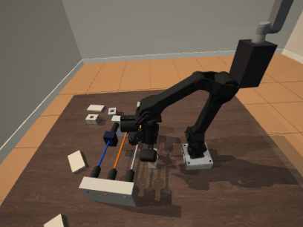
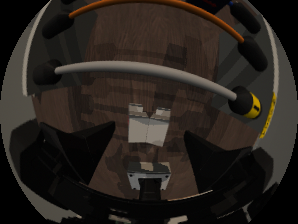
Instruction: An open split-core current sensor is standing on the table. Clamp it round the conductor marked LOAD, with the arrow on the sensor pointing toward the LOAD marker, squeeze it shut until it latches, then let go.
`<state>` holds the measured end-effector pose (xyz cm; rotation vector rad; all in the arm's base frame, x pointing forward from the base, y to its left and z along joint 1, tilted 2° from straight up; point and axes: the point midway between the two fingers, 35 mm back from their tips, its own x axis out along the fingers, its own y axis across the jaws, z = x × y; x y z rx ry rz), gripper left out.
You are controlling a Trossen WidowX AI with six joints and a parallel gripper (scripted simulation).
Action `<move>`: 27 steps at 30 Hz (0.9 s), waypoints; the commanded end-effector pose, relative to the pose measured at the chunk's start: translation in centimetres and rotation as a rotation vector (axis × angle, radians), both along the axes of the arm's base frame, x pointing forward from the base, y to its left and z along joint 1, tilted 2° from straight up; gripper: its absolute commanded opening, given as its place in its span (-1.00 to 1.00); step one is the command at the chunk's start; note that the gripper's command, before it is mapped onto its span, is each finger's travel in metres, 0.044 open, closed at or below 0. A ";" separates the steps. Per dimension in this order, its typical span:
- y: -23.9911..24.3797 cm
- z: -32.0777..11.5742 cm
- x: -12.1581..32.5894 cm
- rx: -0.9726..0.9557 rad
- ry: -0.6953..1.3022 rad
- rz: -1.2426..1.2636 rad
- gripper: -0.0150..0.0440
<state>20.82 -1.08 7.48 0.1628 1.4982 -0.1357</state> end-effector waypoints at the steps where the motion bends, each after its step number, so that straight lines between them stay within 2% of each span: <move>1: 0.0 -0.7 -0.1 -0.002 0.006 -0.004 1.00; 6: 0.0 -1.3 -0.2 -0.002 0.006 -0.004 1.00; 12: 0.0 -0.9 -0.1 0.000 0.002 0.000 0.47; 24: 0.0 -0.9 -0.1 0.000 0.002 0.000 0.19; 27: 0.0 -0.5 0.0 0.000 0.002 0.000 -0.07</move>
